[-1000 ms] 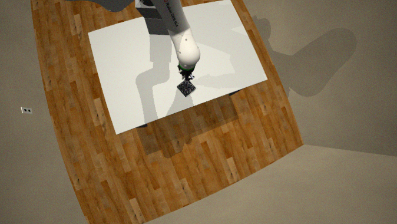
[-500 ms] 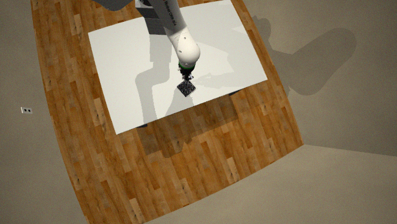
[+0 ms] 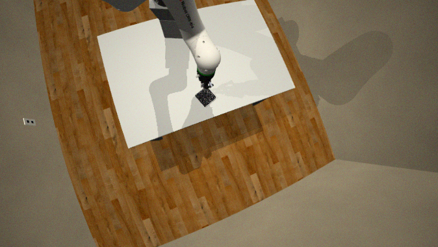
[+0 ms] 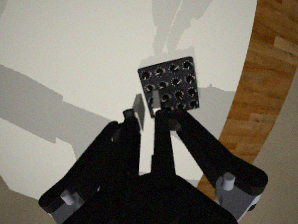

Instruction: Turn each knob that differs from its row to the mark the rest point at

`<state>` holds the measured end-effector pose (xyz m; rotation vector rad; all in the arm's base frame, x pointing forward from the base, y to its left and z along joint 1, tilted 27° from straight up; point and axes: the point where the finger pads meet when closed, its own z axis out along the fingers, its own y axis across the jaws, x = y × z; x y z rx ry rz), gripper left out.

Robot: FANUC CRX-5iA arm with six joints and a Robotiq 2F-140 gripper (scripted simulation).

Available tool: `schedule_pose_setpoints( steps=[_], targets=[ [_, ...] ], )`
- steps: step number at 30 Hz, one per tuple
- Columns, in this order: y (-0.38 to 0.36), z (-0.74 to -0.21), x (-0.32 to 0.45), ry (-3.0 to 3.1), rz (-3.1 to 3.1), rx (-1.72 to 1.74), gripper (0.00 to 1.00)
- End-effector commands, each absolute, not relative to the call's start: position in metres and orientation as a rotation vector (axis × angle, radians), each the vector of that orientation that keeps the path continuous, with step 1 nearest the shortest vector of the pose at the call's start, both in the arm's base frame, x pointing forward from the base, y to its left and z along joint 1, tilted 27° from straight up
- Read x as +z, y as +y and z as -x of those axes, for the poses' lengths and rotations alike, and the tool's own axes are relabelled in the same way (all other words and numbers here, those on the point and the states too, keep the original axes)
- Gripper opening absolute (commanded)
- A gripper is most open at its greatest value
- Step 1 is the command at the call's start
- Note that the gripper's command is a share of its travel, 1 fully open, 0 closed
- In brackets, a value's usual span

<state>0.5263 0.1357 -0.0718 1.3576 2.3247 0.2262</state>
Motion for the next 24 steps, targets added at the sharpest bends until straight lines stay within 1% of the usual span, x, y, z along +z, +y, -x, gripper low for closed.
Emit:
schedule_pose_setpoints(
  steps=[1, 24],
  targets=[
    [0.1358, -0.5264, -0.0717, 2.325, -1.357, 0.226, 0.12],
    [0.1356, -0.5275, -0.0738, 2.324, -1.357, 0.227, 0.12]
  ],
)
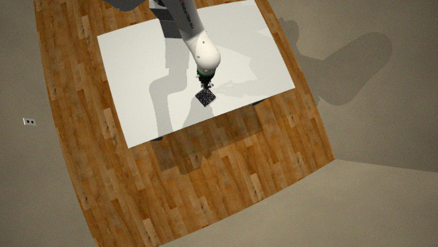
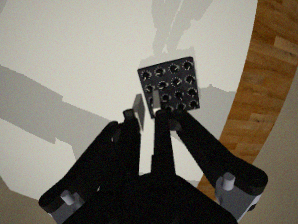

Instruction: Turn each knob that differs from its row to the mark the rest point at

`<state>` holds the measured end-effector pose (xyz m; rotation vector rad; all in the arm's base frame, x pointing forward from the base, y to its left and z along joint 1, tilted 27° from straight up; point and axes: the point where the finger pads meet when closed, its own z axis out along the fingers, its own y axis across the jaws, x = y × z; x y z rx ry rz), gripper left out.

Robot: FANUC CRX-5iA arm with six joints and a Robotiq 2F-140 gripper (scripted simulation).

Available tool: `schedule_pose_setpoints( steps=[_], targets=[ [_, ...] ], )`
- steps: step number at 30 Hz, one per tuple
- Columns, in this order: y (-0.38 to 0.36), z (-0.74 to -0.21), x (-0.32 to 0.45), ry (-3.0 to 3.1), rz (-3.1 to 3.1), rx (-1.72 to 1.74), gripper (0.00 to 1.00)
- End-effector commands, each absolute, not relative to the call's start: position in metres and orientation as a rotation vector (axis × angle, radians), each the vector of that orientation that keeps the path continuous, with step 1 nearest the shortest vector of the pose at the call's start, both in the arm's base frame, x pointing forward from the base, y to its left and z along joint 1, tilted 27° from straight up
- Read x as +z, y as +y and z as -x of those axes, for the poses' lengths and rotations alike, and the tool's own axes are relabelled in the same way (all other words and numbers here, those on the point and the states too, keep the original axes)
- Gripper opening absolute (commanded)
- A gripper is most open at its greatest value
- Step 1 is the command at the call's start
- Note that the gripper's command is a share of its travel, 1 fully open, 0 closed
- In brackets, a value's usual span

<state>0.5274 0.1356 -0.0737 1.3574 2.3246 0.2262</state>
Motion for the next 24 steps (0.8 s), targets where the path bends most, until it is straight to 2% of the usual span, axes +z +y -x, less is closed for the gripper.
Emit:
schedule_pose_setpoints(
  steps=[1, 24],
  targets=[
    [0.136, -0.528, -0.074, 2.324, -1.357, 0.227, 0.12],
    [0.134, -0.538, -0.096, 2.324, -1.357, 0.227, 0.12]
  ],
)
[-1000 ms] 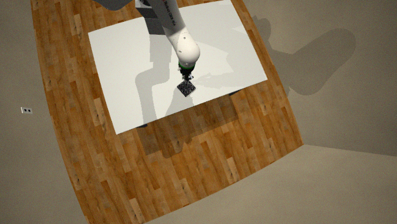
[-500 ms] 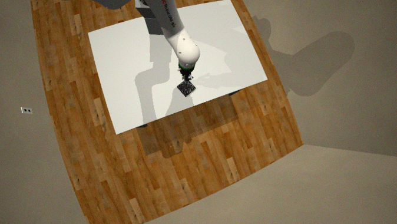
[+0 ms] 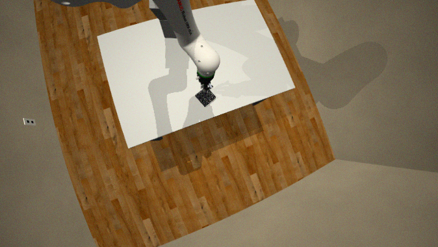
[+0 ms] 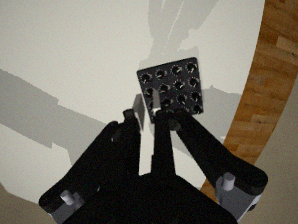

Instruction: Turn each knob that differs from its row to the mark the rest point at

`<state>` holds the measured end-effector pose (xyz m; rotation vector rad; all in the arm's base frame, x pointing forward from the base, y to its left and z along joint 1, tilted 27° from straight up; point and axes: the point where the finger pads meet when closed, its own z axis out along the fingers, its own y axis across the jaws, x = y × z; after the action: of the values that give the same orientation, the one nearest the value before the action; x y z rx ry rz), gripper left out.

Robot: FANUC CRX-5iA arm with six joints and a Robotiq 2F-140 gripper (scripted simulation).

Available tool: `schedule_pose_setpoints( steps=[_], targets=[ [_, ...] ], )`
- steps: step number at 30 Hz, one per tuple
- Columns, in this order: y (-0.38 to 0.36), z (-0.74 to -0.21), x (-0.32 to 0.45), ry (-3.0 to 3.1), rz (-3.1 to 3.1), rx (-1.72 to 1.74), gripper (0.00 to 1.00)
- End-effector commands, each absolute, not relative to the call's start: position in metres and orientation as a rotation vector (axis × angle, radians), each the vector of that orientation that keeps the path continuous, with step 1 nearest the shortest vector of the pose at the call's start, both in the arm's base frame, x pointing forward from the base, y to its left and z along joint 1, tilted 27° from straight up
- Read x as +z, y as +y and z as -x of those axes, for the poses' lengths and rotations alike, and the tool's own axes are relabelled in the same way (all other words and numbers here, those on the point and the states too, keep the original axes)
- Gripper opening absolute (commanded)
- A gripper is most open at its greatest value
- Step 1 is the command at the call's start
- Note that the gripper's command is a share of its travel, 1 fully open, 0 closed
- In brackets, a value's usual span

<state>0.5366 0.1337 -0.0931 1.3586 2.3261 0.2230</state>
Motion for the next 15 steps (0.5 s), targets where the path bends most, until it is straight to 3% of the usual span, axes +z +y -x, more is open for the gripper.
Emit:
schedule_pose_setpoints(
  steps=[1, 15],
  targets=[
    [0.133, -0.539, -0.097, 2.324, -1.357, 0.227, 0.12],
    [0.132, -0.544, -0.109, 2.324, -1.357, 0.227, 0.12]
  ],
)
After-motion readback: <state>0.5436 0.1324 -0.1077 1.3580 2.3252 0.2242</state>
